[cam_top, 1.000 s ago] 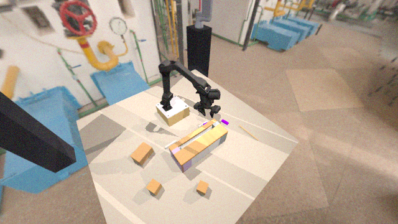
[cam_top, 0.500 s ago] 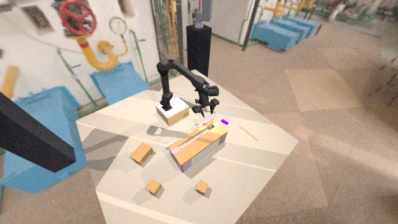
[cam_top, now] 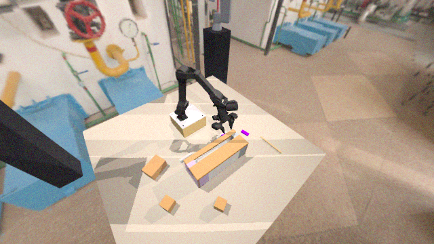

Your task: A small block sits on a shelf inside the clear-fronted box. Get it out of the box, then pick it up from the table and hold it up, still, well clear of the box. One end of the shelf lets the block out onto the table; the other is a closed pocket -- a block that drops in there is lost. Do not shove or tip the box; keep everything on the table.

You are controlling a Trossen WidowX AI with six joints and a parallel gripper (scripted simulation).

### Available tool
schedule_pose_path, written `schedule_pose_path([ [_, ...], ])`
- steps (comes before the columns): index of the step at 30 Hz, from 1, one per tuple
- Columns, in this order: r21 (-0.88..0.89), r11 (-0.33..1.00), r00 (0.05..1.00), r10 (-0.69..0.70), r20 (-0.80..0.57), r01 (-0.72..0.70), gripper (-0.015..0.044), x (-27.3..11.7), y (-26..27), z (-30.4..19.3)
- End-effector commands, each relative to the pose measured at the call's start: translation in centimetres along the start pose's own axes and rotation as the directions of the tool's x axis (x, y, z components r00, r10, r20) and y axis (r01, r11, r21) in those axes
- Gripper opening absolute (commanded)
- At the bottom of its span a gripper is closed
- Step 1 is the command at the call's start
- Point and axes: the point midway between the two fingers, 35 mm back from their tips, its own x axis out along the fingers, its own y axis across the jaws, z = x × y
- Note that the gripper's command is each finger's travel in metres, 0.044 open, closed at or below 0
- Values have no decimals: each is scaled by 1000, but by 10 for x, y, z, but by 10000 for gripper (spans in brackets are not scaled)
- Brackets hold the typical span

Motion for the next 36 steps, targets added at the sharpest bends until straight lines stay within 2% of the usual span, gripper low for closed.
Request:
schedule_pose_path([
  [1,-4,1000,1000,16,18,-16,285,27,6,20],
  [9,-4,1000,1000,16,18,-16,285,28,6,21],
  [36,-4,1000,1000,16,18,-16,285,68,5,41],
])
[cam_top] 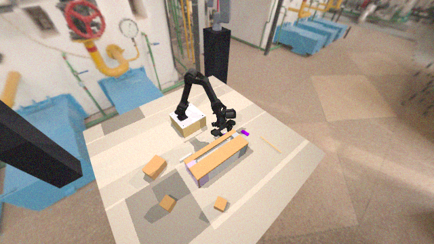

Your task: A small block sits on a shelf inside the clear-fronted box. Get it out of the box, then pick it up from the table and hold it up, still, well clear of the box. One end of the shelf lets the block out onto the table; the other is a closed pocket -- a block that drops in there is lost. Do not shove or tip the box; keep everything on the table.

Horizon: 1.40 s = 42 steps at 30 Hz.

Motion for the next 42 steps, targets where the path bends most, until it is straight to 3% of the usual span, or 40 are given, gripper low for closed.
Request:
schedule_pose_path([
  [1,3,1000,1000,3,-1,-3,285,6,1,3],
  [11,3,1000,1000,3,-1,-3,285,17,1,11],
  [18,3,1000,1000,3,-1,-3,101,17,1,11],
  [21,3,1000,1000,3,-1,-3,81,17,1,11],
  [24,3,1000,1000,3,-1,-3,3,11,1,7],
  [34,0,1000,1000,4,-1,-4,0,-36,1,-14],
  [42,-47,999,1000,-19,-2,19,0,-53,4,-17],
])
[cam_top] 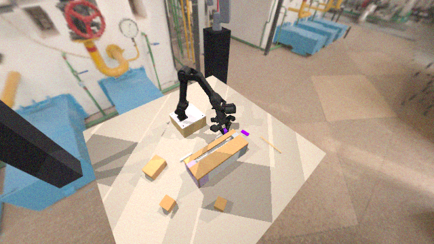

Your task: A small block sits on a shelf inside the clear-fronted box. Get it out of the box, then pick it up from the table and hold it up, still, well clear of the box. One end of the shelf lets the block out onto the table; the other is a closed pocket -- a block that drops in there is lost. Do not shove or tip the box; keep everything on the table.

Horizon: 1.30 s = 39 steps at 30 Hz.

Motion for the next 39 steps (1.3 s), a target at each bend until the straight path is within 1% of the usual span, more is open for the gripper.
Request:
schedule_pose_path([
  [1,-40,999,1000,-24,-7,24,0,-14,2,-3],
  [16,-246,963,992,-121,-19,112,0,-65,17,0],
  [31,-449,876,976,-215,-42,174,0,-110,34,14],
  [39,-469,865,974,-224,-45,177,0,-114,36,16],
])
